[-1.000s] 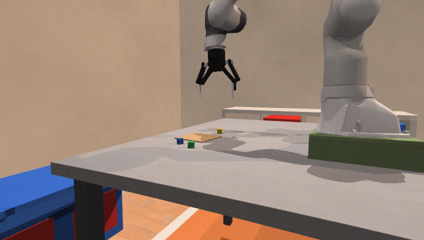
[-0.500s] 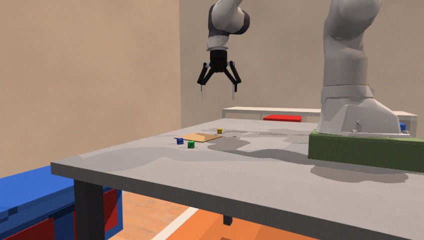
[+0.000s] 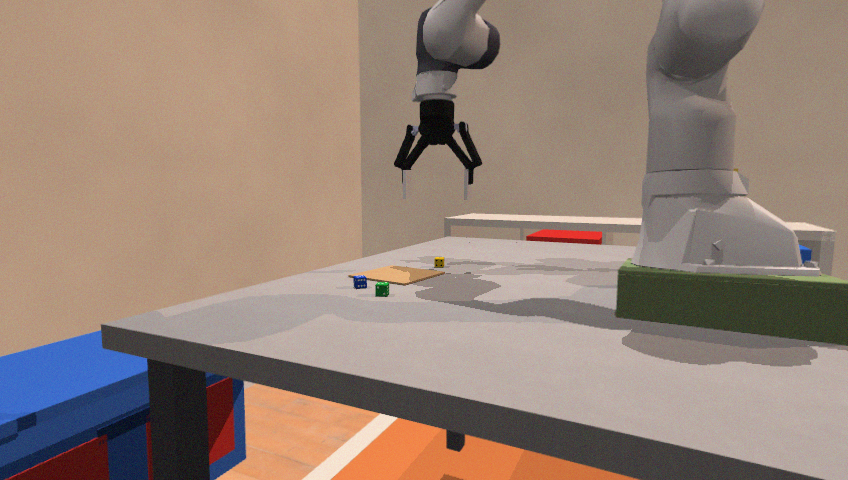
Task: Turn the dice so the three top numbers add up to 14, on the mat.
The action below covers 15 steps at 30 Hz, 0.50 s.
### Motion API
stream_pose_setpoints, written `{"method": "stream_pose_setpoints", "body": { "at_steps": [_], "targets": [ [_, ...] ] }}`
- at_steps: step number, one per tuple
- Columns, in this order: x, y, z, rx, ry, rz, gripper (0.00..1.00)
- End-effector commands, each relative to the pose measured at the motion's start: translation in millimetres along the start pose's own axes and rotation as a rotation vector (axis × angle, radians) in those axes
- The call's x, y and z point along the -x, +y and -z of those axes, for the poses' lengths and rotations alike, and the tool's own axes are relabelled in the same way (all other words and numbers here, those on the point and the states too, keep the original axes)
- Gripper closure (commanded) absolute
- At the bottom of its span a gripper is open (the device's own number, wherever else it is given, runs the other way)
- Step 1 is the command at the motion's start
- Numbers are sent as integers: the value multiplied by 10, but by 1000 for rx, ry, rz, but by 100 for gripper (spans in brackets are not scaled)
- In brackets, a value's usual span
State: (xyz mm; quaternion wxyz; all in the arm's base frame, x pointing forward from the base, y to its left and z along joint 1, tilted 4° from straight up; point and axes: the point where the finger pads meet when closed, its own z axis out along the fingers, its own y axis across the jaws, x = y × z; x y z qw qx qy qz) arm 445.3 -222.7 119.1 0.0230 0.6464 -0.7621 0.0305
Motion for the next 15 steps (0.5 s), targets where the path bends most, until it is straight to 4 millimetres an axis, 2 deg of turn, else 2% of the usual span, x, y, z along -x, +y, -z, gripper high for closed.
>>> {"method": "stream_pose_setpoints", "body": {
  "at_steps": [1, 5, 15],
  "targets": [
    [-16, 7, -17, -1, 1, -7, 0],
    [-18, 6, -162, -1, 1, -7, 0],
    [-30, 5, -819, -1, 1, -7, 0]
  ]
}}
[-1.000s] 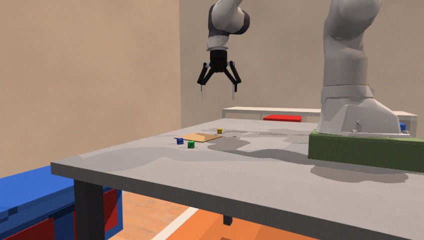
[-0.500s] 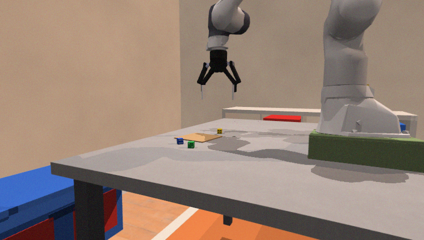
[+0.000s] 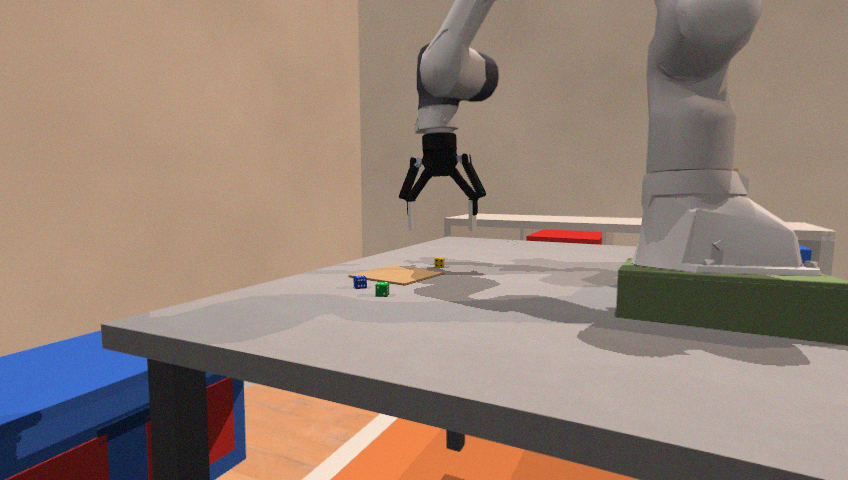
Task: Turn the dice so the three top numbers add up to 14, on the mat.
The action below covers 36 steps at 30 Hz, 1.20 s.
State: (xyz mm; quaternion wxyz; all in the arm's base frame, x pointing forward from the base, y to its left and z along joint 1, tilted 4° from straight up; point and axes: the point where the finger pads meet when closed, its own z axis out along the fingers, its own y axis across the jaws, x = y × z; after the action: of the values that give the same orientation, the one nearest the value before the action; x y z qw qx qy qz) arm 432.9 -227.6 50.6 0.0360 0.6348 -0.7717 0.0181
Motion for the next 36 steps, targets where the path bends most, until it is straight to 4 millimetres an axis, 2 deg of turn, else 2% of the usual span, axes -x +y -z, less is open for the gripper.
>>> {"method": "stream_pose_setpoints", "body": {
  "at_steps": [1, 8, 36],
  "targets": [
    [-9, -126, -128, -38, -3, 22, 0],
    [-11, -131, -261, -38, -3, 22, 0],
    [-11, -131, -261, -38, -3, 22, 0]
  ]
}}
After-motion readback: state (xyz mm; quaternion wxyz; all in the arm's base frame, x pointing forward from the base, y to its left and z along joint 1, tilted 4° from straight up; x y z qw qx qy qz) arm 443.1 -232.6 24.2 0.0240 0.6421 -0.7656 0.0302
